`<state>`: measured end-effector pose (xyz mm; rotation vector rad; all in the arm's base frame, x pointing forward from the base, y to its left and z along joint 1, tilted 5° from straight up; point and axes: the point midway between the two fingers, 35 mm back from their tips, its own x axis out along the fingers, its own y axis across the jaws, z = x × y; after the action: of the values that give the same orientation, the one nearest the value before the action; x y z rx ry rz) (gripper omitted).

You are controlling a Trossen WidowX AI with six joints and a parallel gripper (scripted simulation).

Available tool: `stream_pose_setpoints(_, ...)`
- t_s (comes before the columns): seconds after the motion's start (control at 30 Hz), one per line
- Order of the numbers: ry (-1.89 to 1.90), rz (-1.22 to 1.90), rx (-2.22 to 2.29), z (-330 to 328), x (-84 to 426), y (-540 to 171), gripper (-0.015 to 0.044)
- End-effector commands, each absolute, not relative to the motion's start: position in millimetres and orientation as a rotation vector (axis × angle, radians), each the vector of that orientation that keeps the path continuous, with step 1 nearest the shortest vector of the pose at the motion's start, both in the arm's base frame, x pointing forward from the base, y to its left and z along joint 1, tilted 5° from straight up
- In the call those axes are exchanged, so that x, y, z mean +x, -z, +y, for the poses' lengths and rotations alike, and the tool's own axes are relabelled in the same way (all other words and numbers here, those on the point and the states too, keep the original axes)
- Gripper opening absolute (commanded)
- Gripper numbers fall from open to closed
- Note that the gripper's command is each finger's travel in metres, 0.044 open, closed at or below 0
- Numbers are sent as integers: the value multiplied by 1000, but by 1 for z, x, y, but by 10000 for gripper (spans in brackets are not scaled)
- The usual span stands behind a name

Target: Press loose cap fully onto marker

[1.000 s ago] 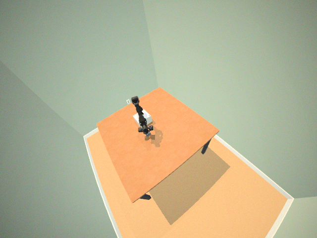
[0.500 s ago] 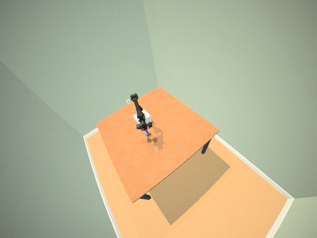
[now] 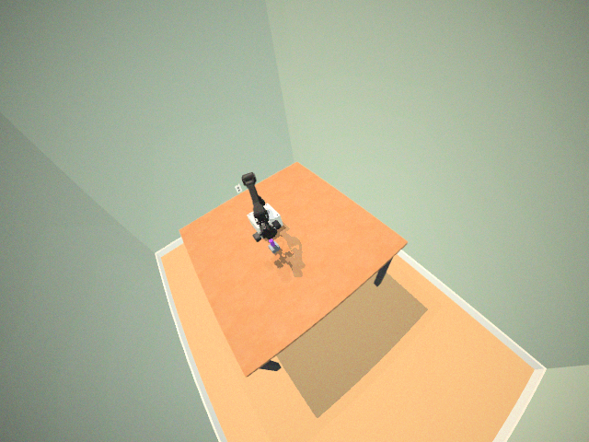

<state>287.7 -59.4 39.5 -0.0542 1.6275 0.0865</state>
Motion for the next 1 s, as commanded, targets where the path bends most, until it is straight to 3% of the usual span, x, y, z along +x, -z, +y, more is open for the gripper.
stream_pose_setpoints(0.0, -100, 1622, -64, -59, 288, -41, 0)
stream_pose_setpoints(0.97, -100, 1623, -64, -59, 286, -13, 0)
